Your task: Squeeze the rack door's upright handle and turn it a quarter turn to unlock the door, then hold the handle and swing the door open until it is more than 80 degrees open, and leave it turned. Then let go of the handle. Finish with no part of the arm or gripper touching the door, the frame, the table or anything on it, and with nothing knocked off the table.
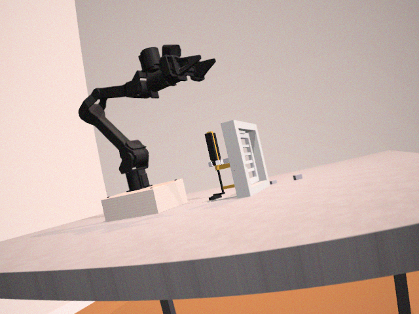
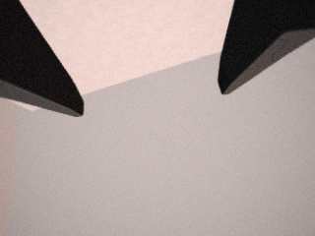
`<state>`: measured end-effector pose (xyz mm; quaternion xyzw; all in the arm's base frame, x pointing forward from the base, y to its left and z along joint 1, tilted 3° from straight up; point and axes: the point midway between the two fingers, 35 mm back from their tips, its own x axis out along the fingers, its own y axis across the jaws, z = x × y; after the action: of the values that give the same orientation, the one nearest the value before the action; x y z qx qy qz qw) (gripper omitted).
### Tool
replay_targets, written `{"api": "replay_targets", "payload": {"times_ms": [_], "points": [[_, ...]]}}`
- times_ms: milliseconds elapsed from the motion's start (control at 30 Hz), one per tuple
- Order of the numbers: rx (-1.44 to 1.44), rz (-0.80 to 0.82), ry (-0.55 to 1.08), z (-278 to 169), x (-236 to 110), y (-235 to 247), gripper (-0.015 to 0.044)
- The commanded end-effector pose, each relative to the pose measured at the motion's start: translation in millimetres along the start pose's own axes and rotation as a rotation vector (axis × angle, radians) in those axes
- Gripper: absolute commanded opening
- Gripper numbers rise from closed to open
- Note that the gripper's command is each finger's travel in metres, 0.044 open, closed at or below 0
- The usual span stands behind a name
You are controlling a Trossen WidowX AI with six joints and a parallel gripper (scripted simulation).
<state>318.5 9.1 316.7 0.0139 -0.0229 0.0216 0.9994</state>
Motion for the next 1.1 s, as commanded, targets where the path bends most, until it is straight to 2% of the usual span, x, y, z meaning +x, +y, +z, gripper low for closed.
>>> {"api": "replay_targets", "payload": {"times_ms": [0, 100, 567, 1067], "points": [[0.000, 0.000, 0.005, -0.6, 0.5, -0.1, 0.0374], [-0.006, -0.005, 0.073, -8.6, 7.6, -0.9, 0.0295], [-0.046, -0.023, 0.484, -59.3, 32.8, -5.9, 0.0294], [-0.092, -0.018, 0.926, -107.5, 29.5, -10.2, 0.0294]]}}
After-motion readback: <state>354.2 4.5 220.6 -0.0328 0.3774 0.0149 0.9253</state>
